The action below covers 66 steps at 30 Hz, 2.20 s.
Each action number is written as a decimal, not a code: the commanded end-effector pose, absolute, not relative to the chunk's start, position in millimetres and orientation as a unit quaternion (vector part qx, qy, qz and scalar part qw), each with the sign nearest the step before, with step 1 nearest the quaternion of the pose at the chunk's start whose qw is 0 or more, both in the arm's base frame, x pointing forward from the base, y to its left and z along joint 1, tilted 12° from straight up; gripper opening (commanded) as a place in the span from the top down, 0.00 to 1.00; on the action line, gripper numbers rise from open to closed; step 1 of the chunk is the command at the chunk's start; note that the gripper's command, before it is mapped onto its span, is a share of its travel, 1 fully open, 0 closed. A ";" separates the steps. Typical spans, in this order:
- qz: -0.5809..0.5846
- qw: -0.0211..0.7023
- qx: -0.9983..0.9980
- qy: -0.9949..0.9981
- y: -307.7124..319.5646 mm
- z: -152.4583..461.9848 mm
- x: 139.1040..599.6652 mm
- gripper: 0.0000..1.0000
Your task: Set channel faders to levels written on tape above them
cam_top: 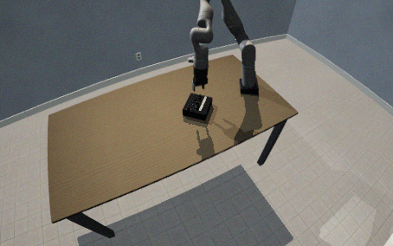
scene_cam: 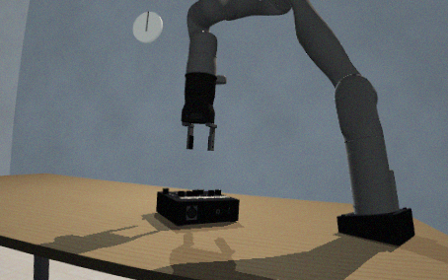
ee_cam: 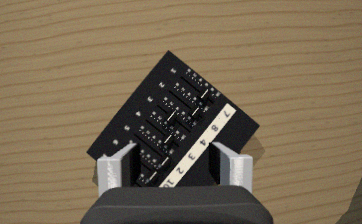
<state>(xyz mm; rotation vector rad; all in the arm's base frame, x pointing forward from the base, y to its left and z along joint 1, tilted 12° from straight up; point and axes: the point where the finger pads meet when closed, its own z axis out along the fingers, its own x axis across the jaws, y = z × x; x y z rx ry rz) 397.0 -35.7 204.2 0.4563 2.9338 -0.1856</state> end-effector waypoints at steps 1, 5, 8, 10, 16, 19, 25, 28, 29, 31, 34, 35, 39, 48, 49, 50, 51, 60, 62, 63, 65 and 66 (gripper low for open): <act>-0.063 0.083 0.144 0.984 -35.9 205.5 397.1 0.00; -0.063 0.081 0.125 0.987 -34.5 206.5 396.9 0.00; -0.064 0.081 0.116 0.988 -33.8 207.0 396.8 0.00; -0.064 0.080 0.112 0.988 -33.5 207.2 396.7 0.00; -0.064 0.080 0.108 0.989 -33.2 207.5 396.7 0.00; -0.064 0.080 0.107 0.989 -33.1 207.5 396.7 0.00; -0.064 0.080 0.107 0.989 -33.1 207.5 396.7 0.00; -0.064 0.080 0.107 0.989 -33.1 207.5 396.7 0.00; -0.064 0.080 0.107 0.989 -33.1 207.5 396.7 0.00; -0.064 0.080 0.107 0.989 -33.1 207.5 396.7 0.00; -0.064 0.080 0.107 0.989 -33.1 207.5 396.7 0.00; -0.064 0.080 0.107 0.989 -33.1 207.5 396.7 0.00; -0.064 0.080 0.110 0.989 -33.2 207.3 396.6 0.00; -0.061 0.081 0.135 0.986 -33.6 205.2 395.7 0.00; -0.061 0.081 0.135 0.986 -33.6 205.2 395.7 0.00; -0.061 0.081 0.135 0.986 -33.6 205.2 395.7 0.00; -0.061 0.081 0.140 0.985 -33.6 204.8 395.5 0.00; -0.054 0.084 0.210 0.973 -34.5 199.1 393.0 0.00; -0.052 0.084 0.231 0.968 -34.7 197.3 392.3 0.00; -0.051 0.085 0.243 0.965 -34.8 196.4 391.9 0.00; -0.048 0.085 0.267 0.959 -35.0 194.5 391.1 0.00; -0.048 0.085 0.267 0.959 -35.0 194.5 391.1 0.00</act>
